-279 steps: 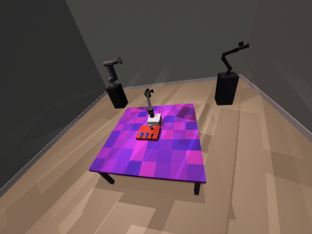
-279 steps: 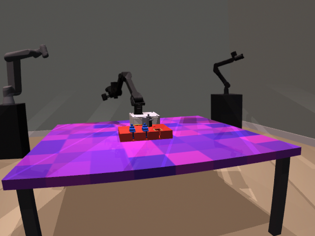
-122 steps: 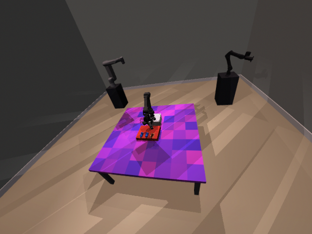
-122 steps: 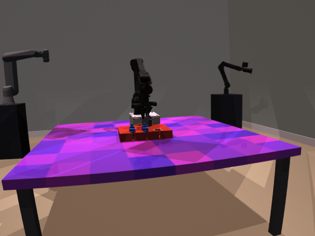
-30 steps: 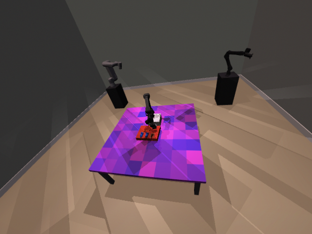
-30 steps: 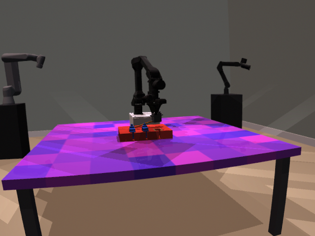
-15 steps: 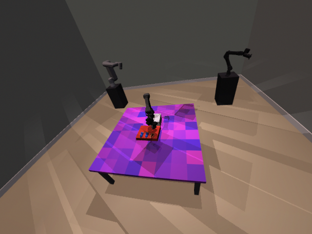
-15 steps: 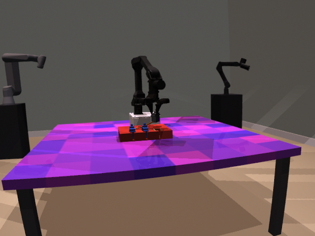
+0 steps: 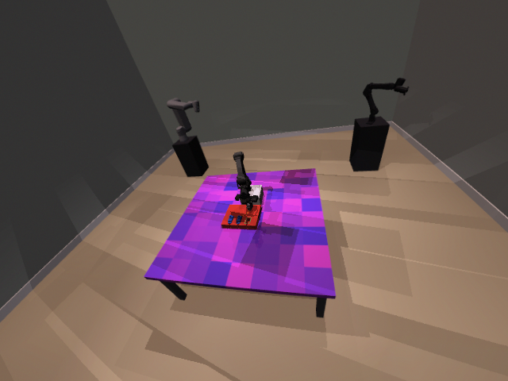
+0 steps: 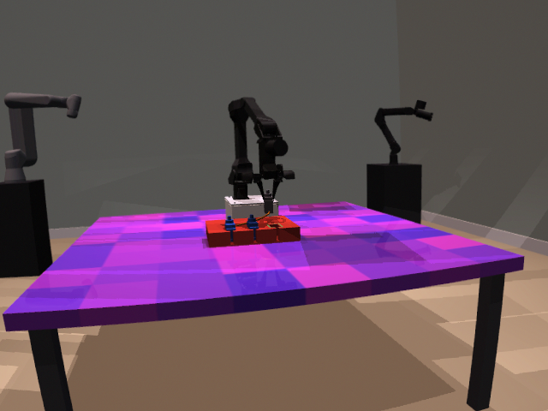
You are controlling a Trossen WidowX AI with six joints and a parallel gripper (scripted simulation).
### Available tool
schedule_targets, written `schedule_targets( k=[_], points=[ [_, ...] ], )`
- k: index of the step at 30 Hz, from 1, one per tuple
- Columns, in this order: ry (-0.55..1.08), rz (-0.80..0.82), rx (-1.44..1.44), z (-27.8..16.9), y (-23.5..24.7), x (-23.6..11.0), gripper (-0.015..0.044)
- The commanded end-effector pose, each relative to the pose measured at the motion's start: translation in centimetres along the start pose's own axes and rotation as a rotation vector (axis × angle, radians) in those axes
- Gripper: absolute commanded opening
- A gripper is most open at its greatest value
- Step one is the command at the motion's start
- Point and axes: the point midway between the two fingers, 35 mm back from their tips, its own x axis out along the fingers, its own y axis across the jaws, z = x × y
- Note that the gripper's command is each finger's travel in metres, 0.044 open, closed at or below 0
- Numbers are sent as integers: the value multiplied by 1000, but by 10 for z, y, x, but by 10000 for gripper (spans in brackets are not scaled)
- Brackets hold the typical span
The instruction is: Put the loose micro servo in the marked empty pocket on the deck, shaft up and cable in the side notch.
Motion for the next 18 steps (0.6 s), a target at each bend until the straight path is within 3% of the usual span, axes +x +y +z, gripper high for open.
schedule_targets(
  k=[1,10,18],
  points=[
    [-5,-2,-120,1,0,0,0],
    [-5,-2,-124,5,0,0,0],
    [-8,-2,-124,34,4,-1,0]
  ],
)
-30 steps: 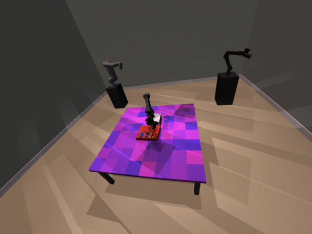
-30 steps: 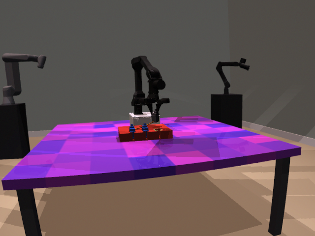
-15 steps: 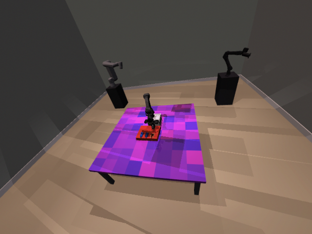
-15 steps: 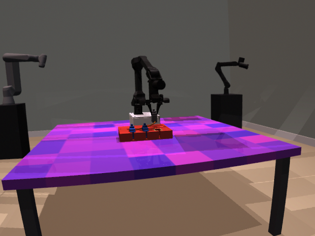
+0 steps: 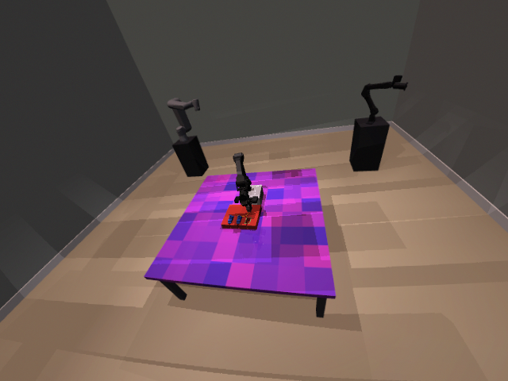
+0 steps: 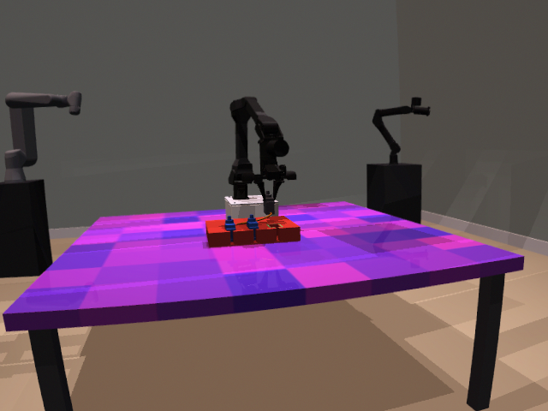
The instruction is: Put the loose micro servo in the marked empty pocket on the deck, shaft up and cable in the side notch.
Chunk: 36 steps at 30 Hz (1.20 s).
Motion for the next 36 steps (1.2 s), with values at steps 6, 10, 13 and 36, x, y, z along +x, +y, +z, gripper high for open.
schedule_targets(
  k=[6,10,13,36],
  points=[
    [-12,0,-4,39,0,-3,0],
    [-13,0,-4,54,0,-3,0],
    [-14,0,-4,65,0,-3,0],
    [-16,0,-4,93,0,12,0]
  ],
)
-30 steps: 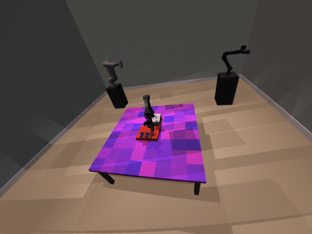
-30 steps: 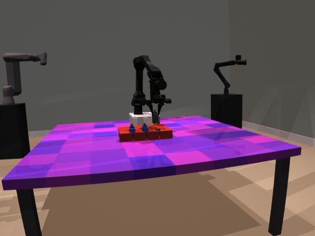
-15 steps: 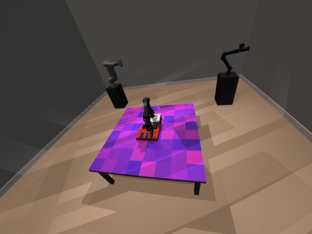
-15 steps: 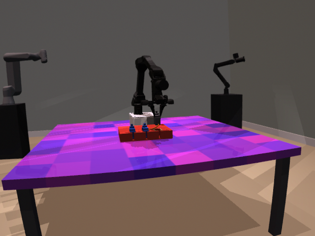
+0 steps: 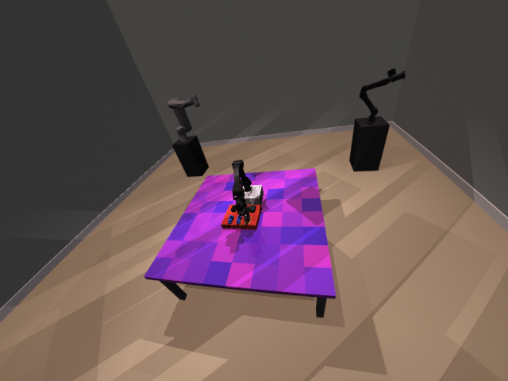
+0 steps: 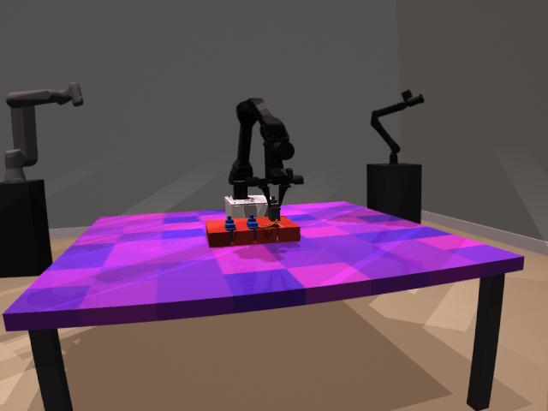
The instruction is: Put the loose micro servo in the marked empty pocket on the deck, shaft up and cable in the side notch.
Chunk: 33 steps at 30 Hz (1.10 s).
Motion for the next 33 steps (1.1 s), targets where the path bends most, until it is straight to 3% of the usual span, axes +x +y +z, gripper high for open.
schedule_targets(
  k=[1,33],
  points=[
    [0,1,-3,0,0,8,0],
    [1,1,-3,0,0,24,0]
  ],
)
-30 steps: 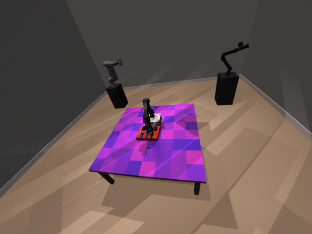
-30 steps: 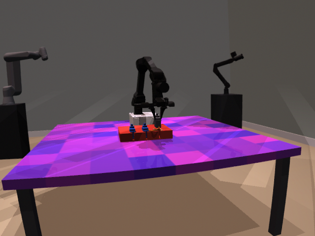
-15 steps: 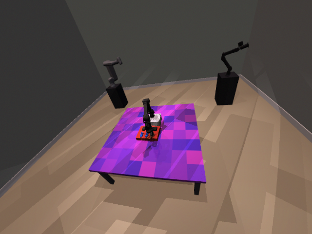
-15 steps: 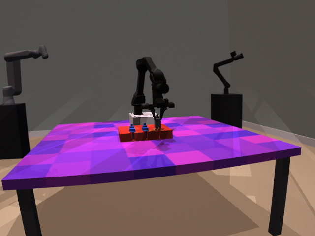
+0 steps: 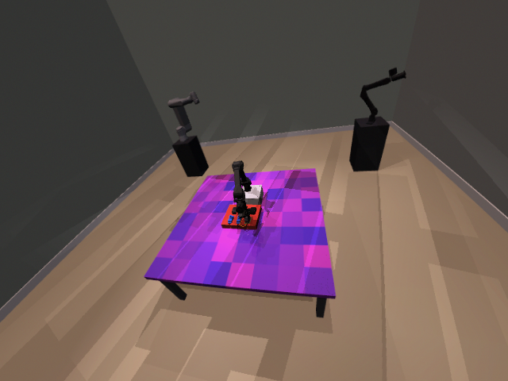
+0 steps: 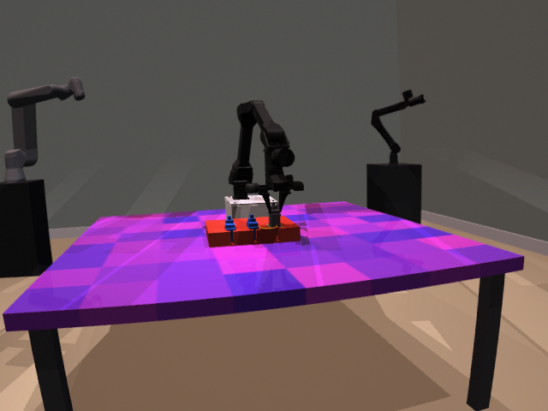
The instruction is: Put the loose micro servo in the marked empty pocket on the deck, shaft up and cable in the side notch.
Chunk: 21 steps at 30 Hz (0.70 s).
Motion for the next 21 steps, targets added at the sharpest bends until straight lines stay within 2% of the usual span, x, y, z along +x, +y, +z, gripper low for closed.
schedule_targets(
  k=[1,21],
  points=[
    [0,1,-3,0,0,4,0],
    [0,1,-3,0,0,19,0]
  ],
)
